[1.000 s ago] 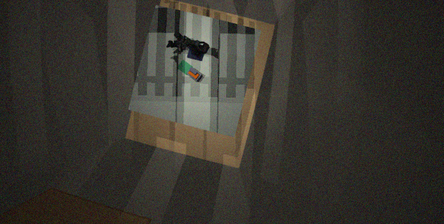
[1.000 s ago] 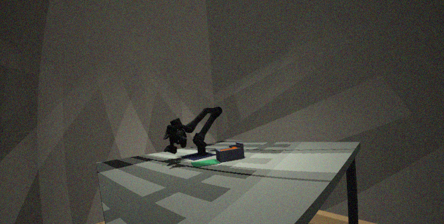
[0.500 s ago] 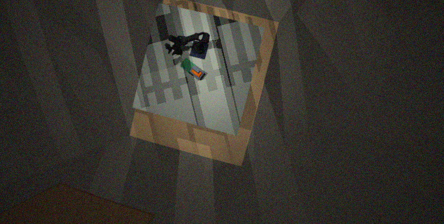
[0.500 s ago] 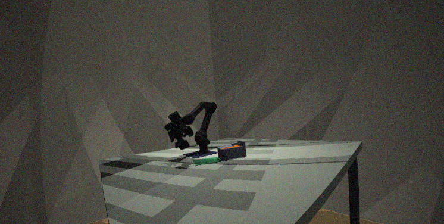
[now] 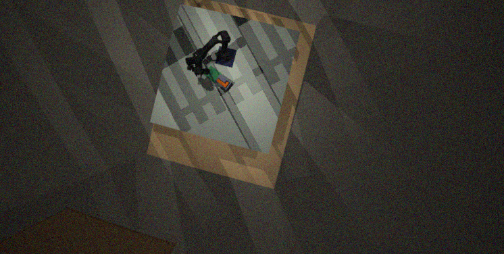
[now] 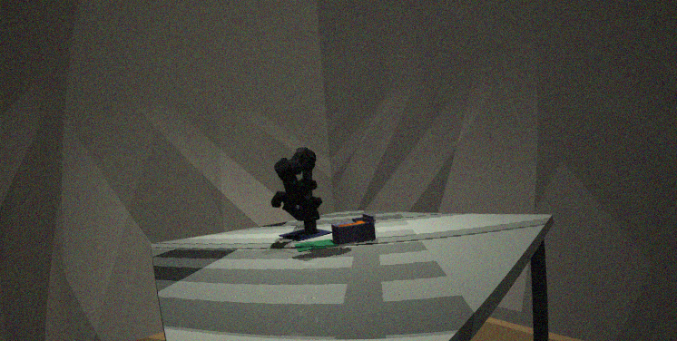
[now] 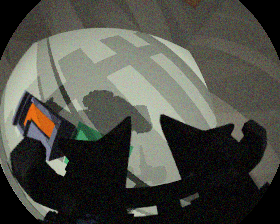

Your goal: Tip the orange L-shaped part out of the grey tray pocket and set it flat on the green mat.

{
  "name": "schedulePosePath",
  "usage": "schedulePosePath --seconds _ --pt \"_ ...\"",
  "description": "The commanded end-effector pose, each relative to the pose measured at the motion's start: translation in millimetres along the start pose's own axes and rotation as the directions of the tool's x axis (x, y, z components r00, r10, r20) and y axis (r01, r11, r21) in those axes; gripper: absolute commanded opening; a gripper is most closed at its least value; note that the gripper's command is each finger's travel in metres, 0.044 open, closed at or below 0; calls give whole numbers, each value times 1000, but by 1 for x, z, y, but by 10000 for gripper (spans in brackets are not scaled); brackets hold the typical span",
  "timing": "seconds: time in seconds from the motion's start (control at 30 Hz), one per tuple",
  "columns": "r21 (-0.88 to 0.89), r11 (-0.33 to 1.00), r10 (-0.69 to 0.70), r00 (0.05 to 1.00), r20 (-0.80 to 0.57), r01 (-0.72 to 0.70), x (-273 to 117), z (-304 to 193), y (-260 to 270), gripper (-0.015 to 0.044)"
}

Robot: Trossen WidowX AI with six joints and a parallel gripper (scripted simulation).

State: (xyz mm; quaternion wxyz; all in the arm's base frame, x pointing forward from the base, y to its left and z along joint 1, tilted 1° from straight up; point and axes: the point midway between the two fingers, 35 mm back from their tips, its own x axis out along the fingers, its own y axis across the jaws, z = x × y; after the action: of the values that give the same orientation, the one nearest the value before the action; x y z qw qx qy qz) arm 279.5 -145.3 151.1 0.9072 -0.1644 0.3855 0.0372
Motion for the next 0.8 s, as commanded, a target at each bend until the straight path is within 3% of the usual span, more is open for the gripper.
schedulePosePath --seconds 0.0,0.4,0.77 --pt "208 965 187 975 -120 -159 14 44 55 180" --pt "442 883 343 860 -378 -158 2 92 163 180" --pt "479 875 269 746 -609 76 -45 107 258 180"
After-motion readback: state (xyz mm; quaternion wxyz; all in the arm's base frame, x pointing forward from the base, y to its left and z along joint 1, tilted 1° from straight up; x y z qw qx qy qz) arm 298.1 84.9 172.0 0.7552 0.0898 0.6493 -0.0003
